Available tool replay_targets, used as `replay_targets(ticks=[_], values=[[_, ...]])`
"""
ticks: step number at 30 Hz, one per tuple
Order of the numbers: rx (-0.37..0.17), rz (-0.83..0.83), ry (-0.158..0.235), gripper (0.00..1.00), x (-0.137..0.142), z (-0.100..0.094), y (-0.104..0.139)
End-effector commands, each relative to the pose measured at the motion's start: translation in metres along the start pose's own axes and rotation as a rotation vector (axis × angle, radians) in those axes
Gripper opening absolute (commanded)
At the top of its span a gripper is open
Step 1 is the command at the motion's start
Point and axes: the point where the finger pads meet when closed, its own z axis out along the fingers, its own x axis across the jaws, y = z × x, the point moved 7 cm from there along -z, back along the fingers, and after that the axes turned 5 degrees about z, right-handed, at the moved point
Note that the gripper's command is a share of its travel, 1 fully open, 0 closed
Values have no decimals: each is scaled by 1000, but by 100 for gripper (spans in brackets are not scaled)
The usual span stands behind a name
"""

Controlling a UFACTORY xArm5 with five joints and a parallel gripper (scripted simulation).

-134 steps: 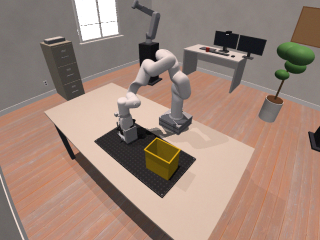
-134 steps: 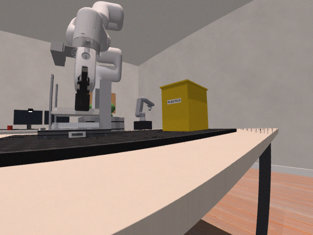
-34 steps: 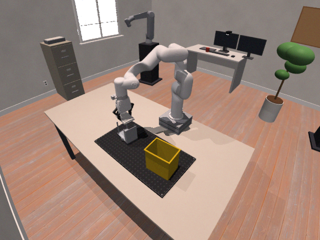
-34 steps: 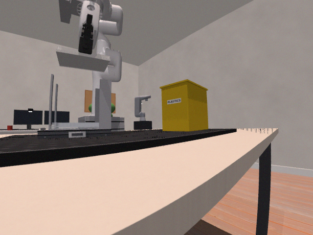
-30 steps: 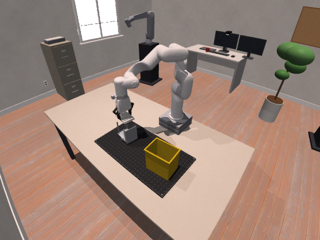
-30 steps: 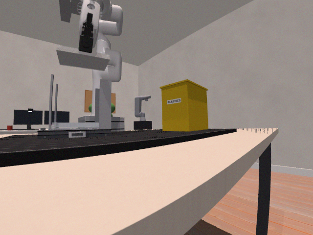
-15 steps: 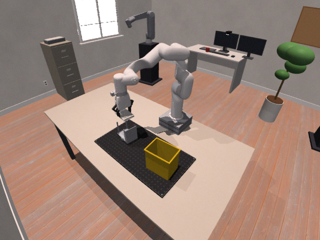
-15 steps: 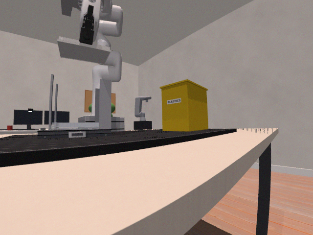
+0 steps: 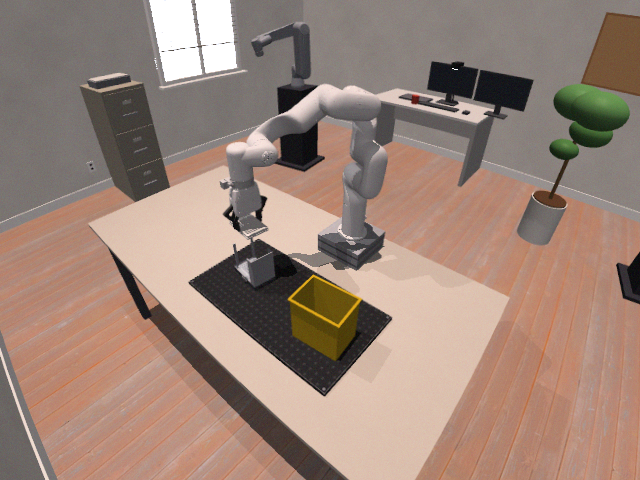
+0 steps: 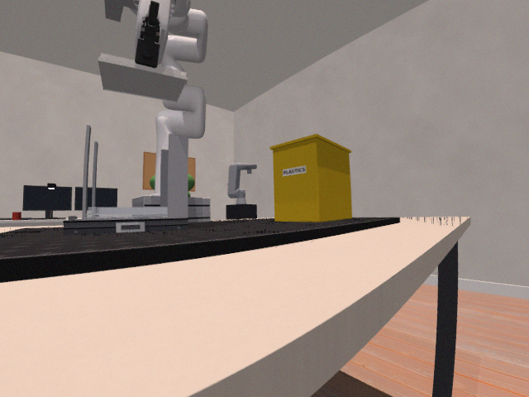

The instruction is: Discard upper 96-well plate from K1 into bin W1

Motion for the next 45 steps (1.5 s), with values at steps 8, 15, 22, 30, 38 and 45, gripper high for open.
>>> replay_targets(ticks=[8, 15, 22, 30, 38, 45], values=[[1, -100, -5, 0, 0, -2, 10], [1, -242, -6, 0, 3, -1, 33], [1, -242, -7, 0, 5, -1, 50], [0, -242, -8, 0, 9, 0, 76], [0, -242, -9, 0, 11, 1, 96], [-1, -242, -10, 0, 14, 1, 119]])
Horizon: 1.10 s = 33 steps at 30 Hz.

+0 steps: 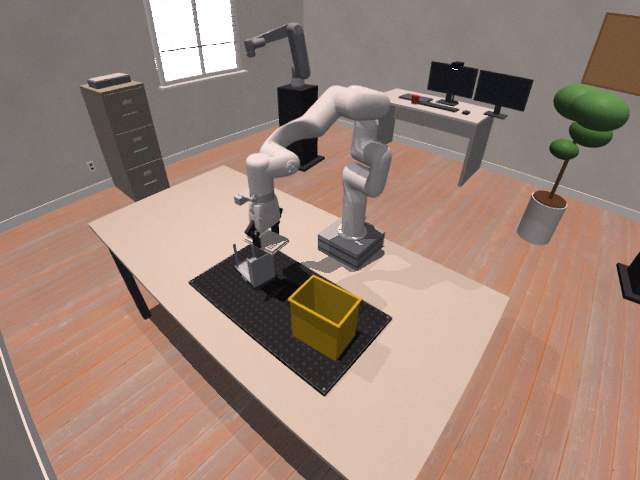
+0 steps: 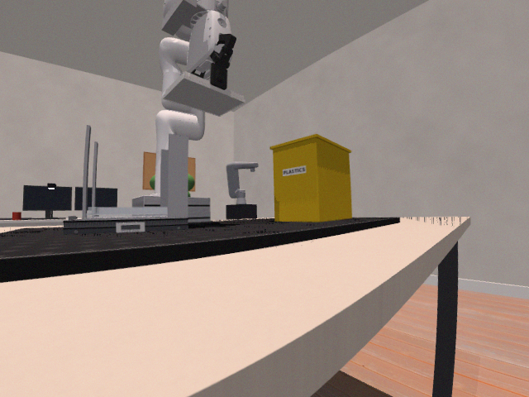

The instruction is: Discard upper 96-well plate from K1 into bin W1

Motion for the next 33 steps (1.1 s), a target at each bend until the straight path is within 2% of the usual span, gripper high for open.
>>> replay_targets(ticks=[1, 33], values=[[0, 0, -5, 0, -3, -1, 15], [-3, 1, -9, 0, -14, 1, 108]])
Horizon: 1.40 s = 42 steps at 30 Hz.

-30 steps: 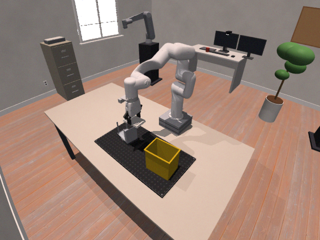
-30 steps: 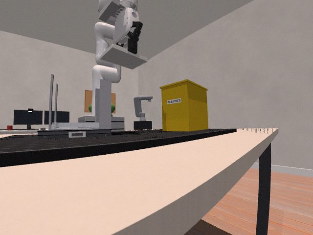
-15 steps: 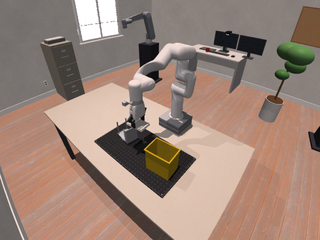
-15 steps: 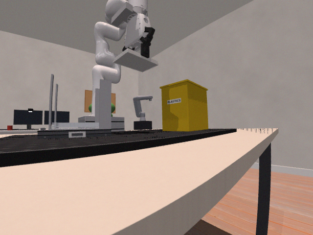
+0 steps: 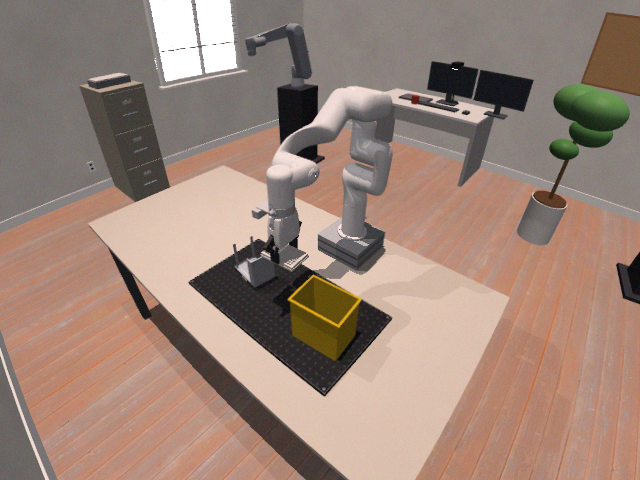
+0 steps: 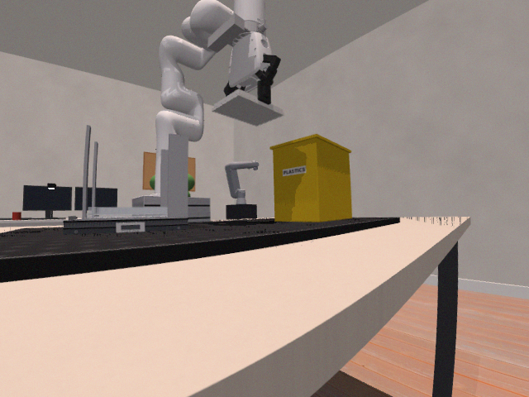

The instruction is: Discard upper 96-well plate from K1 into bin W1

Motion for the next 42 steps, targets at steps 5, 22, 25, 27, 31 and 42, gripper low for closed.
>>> replay_targets(ticks=[5, 22, 25, 27, 31, 42], values=[[-2, 0, -5, 0, -4, -1, 29], [-4, 0, -6, 0, -10, 1, 78], [-4, 0, -6, 0, -11, 1, 81], [-4, 0, -6, 0, -11, 1, 88], [-5, 0, -6, 0, -13, 1, 101], [-6, 0, -7, 0, -17, 2, 131]])
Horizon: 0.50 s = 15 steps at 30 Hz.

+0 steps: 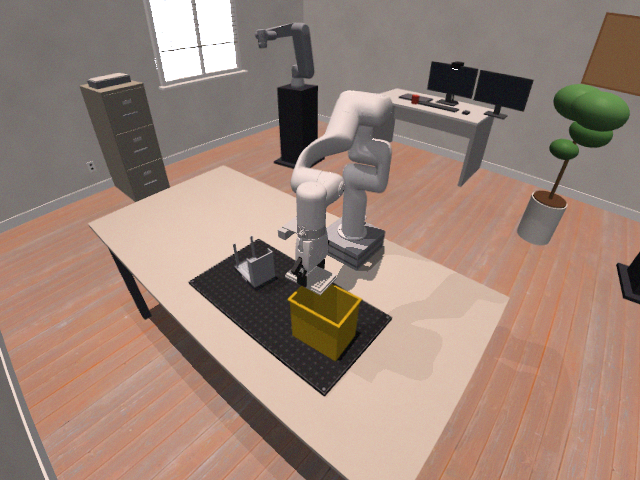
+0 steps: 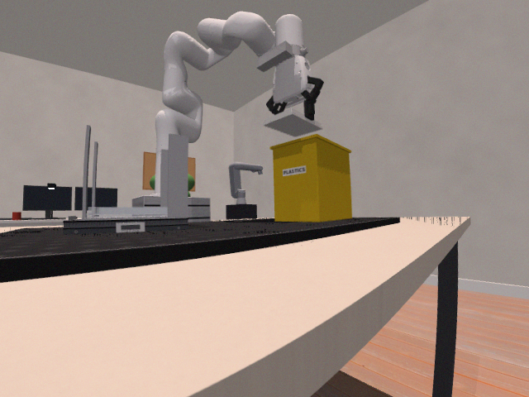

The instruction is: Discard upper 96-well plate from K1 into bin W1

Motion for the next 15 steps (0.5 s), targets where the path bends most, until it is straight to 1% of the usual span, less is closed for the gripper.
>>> replay_targets(ticks=[1, 14, 15], values=[[-2, 1, -3, 0, -3, -1, 11], [-4, 1, -4, 0, -8, 0, 54], [-4, 1, -4, 0, -8, 0, 54]])
